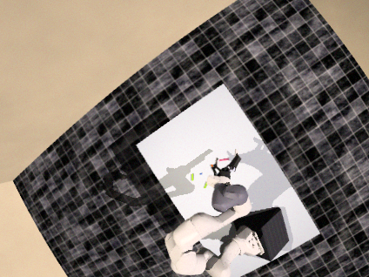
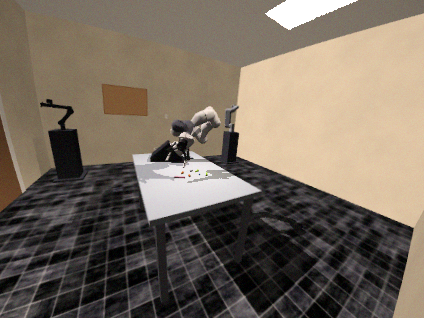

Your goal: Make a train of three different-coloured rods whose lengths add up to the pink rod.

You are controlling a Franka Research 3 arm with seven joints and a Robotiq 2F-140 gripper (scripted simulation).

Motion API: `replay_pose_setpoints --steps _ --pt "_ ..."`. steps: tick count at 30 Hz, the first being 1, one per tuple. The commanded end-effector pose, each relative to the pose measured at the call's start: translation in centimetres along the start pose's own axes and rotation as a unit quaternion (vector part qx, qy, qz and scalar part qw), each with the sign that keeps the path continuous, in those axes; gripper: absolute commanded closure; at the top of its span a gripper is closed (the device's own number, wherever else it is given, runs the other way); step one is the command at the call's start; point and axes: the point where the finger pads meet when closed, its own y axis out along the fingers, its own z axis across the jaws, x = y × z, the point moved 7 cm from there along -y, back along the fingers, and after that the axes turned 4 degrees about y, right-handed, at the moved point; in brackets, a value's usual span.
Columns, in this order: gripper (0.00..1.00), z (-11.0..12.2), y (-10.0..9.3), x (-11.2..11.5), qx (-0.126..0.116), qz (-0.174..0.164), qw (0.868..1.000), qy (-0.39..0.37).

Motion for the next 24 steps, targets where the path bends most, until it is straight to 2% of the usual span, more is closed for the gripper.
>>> replay_pose_setpoints --steps 1,13,15,16,24 --pt "0.00 -2.2 -1.5 2.7 -0.034 -0.029 0.999 0.015" --pt "0.00 -7.7 -5.6 10.6 -0.111 -0.110 0.988 0.012" --pt "0.00 -7.7 -5.6 10.6 -0.111 -0.110 0.988 0.012" --pt "0.00 -8.8 -6.5 12.1 -0.127 -0.126 0.984 0.011" --pt "0.00 -12.5 -9.9 16.9 -0.178 -0.178 0.968 0.009"
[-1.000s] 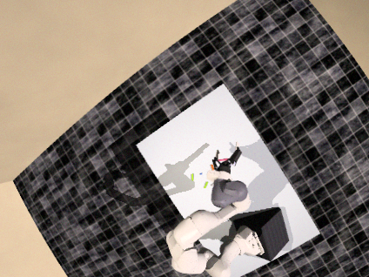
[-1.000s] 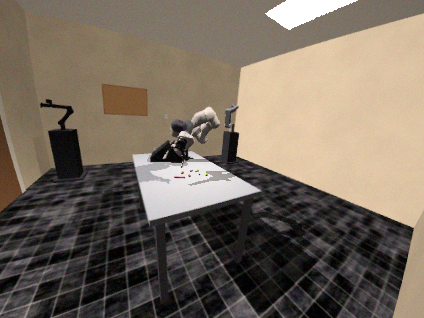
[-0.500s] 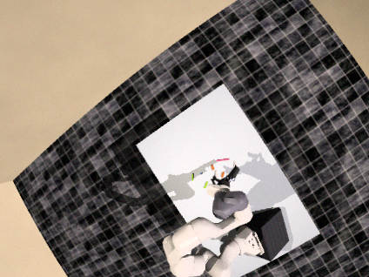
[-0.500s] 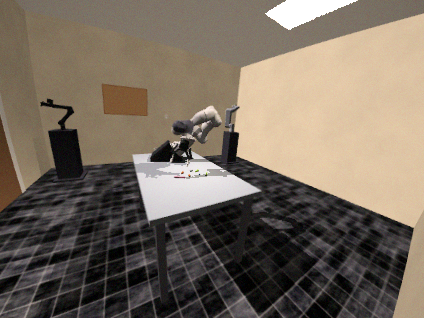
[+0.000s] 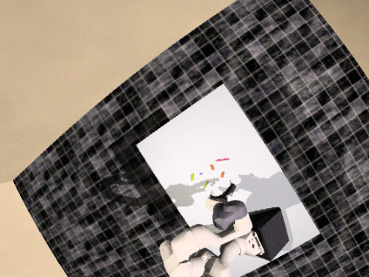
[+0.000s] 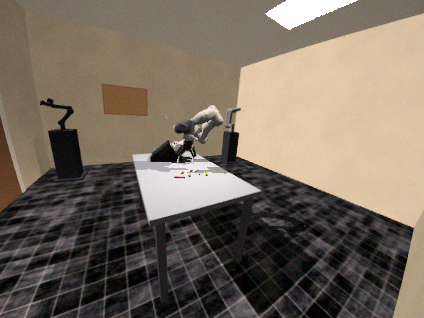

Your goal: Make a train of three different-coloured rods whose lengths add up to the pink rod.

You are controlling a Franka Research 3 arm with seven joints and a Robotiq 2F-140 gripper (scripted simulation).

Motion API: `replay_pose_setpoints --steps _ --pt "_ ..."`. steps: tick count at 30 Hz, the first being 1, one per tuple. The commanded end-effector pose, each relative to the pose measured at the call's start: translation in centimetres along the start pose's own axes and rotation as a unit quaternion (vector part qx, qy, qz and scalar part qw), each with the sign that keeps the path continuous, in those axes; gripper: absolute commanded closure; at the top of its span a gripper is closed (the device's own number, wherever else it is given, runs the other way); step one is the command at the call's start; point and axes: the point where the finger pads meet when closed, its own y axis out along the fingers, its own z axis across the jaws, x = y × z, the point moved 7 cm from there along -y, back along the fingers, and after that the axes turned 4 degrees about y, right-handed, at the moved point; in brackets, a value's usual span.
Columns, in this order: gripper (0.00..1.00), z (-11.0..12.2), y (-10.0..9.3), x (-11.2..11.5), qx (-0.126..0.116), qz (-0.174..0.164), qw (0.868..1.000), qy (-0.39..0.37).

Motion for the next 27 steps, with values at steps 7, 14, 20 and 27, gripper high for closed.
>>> replay_pose_setpoints --steps 7,14,20,27 --pt "0.00 -5.2 -1.4 6.1 -0.067 -0.061 0.996 0.003" --pt "0.00 -5.9 -1.6 6.9 -0.075 -0.070 0.995 0.002" --pt "0.00 -5.9 -1.6 6.9 -0.075 -0.070 0.995 0.002" --pt "0.00 -5.9 -1.6 6.9 -0.075 -0.070 0.995 0.002"
